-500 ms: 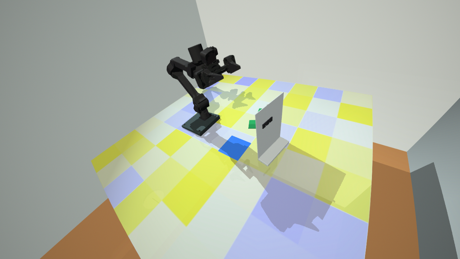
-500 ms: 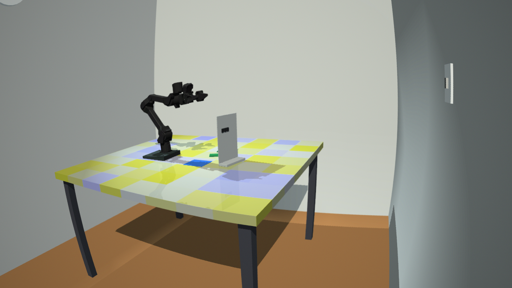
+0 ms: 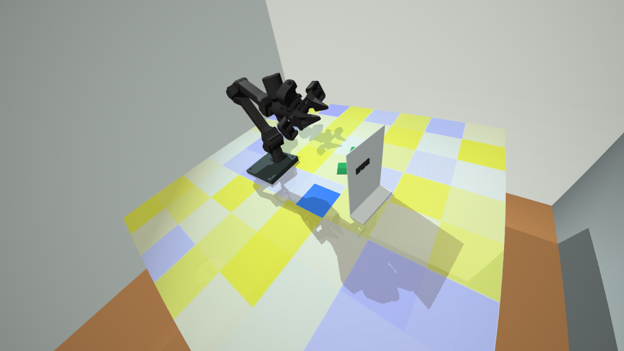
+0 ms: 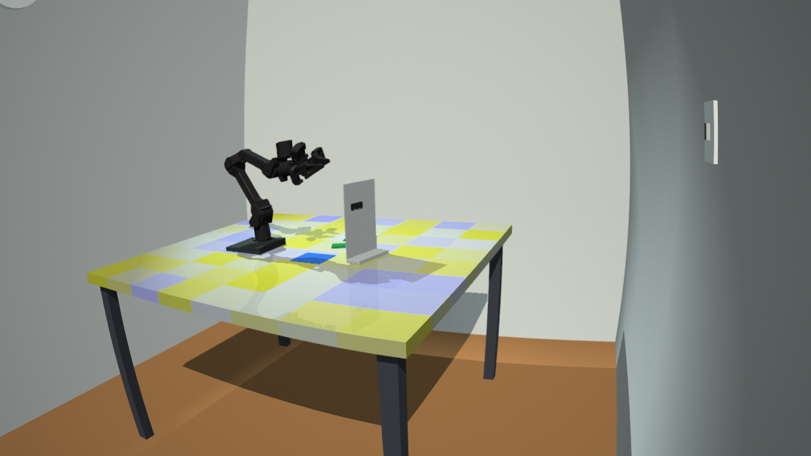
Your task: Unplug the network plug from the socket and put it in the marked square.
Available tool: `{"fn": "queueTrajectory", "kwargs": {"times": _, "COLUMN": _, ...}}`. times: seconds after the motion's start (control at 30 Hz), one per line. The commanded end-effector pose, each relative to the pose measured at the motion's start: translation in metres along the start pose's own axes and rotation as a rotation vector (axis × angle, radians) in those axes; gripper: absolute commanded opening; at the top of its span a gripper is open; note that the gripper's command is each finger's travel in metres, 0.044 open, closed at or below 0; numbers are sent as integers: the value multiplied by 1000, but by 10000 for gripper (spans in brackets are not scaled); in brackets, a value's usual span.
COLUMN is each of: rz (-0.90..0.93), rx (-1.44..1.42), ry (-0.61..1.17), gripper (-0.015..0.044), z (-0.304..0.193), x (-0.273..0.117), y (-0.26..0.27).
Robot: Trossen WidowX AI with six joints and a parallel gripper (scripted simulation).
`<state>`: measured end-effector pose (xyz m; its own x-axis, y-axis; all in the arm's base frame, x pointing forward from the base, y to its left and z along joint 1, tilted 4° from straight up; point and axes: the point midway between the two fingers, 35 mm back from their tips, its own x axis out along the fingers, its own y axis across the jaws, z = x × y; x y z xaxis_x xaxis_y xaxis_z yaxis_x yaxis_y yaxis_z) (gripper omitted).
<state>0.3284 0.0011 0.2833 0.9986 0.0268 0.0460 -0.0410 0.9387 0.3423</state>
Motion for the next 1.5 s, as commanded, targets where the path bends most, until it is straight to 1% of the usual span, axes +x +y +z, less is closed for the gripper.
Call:
{"fn": "queueTrajectory", "kwargs": {"times": 0.0, "rz": 19, "rx": 167, "ry": 29, "gripper": 156, "z": -25, "x": 2, "y": -5}}
{"fn": "queueTrajectory", "kwargs": {"times": 0.47, "rz": 51, "rx": 660, "ry": 110, "gripper": 156, "z": -86, "x": -6, "y": -15}}
{"fn": "queueTrajectory", "kwargs": {"times": 0.97, "rz": 41, "rx": 1183, "ry": 219, "gripper": 156, "z": -141, "x": -36, "y": -21}}
{"fn": "queueTrajectory", "kwargs": {"times": 1.3, "rz": 39, "rx": 1206, "ry": 224, "gripper": 156, "z": -143, "x": -37, "y": -21}}
{"fn": "queueTrajectory", "kwargs": {"times": 1.47, "rz": 40, "rx": 1206, "ry": 223, "gripper": 156, "z": -142, "x": -25, "y": -22}}
